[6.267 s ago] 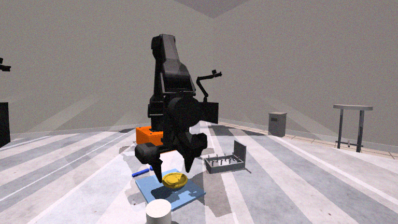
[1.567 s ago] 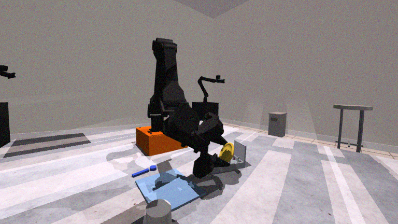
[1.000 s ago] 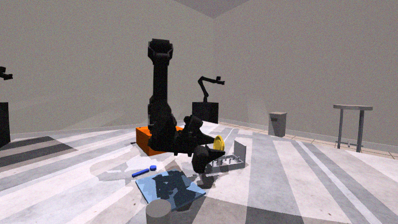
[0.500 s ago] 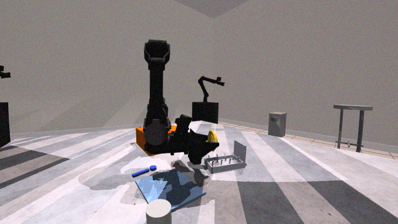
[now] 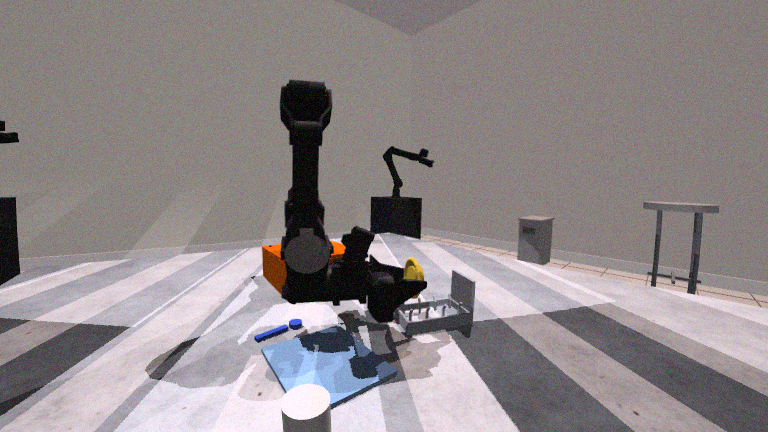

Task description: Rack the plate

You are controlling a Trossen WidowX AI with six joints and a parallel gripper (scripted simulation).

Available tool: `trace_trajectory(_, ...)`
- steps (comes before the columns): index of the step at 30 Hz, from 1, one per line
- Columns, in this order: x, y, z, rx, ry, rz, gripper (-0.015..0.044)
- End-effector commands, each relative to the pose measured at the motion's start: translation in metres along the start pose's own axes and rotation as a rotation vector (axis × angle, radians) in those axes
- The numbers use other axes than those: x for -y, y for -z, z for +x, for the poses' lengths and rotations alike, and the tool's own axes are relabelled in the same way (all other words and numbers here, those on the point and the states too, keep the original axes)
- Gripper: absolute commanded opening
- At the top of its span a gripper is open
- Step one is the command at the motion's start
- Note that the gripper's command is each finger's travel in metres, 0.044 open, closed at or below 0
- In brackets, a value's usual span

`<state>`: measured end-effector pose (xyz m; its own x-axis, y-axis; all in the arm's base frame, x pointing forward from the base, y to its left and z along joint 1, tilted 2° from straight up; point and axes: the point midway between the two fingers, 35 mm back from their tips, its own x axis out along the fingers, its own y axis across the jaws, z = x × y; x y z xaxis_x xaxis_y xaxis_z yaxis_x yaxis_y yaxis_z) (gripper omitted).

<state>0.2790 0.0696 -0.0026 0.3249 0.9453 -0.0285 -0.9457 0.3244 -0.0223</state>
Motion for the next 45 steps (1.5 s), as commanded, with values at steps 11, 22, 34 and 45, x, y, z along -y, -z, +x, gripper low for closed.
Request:
trace_trajectory(11,-0.003,0.012,0.008,-0.005,-0.007,-0.011,0.0000)
trace_trajectory(22,-0.007,0.022,0.012,-0.004,-0.009,-0.022,0.0000)
trace_trajectory(34,-0.008,0.032,0.011,-0.005,-0.010,-0.009,0.0000)
trace_trajectory(45,-0.008,0.032,0.011,-0.005,-0.010,-0.012,0.0157)
